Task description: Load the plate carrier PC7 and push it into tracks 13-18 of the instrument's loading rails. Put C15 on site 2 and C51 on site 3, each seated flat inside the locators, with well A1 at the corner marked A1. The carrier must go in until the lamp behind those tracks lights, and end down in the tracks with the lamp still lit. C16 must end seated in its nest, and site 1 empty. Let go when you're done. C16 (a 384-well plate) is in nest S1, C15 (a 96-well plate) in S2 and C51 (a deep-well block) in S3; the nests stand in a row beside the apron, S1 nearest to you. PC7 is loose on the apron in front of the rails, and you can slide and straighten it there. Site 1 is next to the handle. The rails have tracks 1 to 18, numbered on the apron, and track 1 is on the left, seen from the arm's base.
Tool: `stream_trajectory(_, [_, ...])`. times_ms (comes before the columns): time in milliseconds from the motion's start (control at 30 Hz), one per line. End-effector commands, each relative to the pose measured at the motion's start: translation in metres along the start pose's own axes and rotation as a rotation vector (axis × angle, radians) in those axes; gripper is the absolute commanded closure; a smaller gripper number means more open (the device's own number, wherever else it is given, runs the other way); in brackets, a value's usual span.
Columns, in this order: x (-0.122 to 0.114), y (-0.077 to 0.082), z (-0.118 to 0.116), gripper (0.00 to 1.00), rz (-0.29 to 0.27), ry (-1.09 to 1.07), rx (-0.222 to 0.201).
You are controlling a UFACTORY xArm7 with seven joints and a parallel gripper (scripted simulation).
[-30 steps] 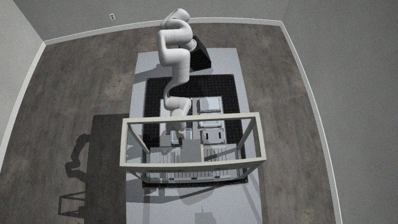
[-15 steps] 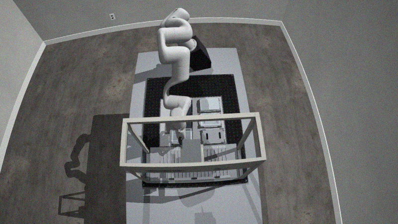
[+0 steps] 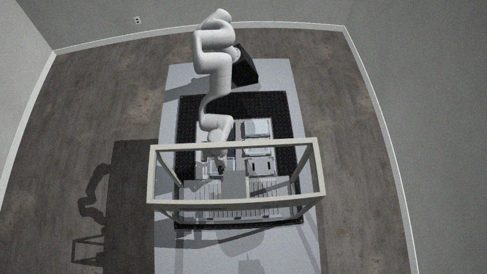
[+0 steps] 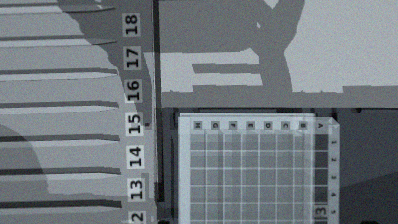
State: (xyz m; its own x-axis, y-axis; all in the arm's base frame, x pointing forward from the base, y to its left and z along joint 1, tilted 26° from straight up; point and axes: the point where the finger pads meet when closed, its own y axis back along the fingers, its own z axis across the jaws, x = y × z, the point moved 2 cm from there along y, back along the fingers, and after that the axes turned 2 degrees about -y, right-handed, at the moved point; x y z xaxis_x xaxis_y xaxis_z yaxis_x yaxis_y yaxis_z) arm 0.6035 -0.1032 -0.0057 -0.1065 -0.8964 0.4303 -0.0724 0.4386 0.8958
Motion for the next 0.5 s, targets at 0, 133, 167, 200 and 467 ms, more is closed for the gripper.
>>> stream_trajectory(0, [0.000, 0.008, -0.002, 0.00, -0.001, 0.000, 0.005])
stream_trajectory(133, [0.000, 0.015, -0.002, 0.00, -0.001, 0.000, 0.005])
stream_trajectory(167, [0.000, 0.015, -0.002, 0.00, -0.001, 0.000, 0.005])
stream_trajectory(200, [0.000, 0.015, -0.002, 0.00, -0.001, 0.000, 0.005])
stream_trajectory(467, [0.000, 0.028, -0.002, 0.00, -0.001, 0.000, 0.005])
